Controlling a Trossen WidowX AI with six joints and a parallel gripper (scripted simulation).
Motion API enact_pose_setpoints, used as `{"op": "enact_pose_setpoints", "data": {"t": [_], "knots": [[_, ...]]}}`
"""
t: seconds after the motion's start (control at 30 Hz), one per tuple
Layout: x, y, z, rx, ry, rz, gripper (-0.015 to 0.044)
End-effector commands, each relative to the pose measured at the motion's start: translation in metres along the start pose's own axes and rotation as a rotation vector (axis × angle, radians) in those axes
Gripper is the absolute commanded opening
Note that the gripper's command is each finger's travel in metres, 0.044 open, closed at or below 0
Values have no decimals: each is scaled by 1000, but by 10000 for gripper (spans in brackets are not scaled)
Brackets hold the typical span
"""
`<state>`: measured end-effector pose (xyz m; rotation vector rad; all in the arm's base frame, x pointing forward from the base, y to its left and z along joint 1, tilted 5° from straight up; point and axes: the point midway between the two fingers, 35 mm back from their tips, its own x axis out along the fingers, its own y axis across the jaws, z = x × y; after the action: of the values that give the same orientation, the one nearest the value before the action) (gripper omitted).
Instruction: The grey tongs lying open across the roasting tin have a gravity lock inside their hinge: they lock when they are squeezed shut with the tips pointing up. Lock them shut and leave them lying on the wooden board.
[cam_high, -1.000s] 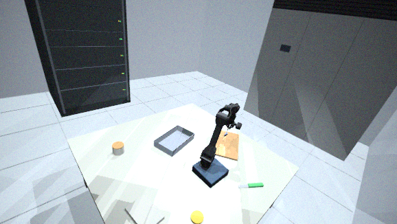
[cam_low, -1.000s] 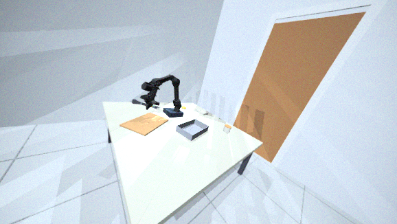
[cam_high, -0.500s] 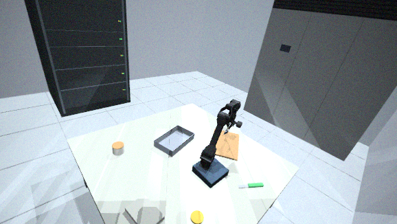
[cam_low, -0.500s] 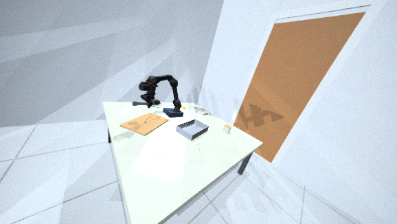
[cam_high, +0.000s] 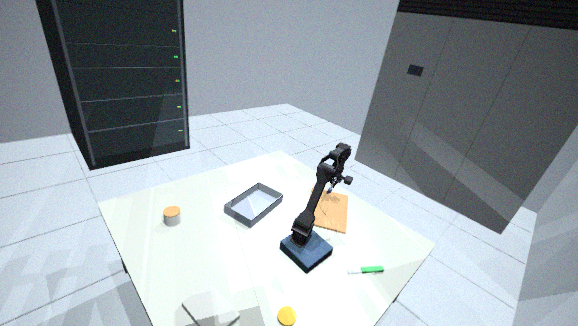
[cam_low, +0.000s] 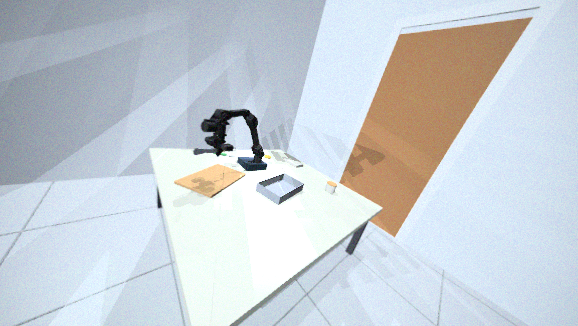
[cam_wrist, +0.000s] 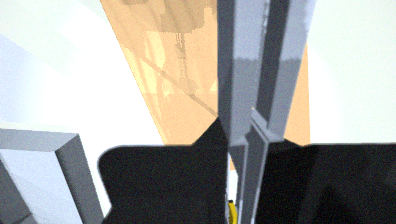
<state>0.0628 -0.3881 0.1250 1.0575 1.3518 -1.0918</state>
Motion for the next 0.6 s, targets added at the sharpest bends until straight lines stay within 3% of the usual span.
{"op": "enact_pose_setpoints", "data": {"t": [0.0,0.57], "knots": [[1,0,1,6,0,-4,-150],[29,-1,5,6,-1,-4,-150]]}}
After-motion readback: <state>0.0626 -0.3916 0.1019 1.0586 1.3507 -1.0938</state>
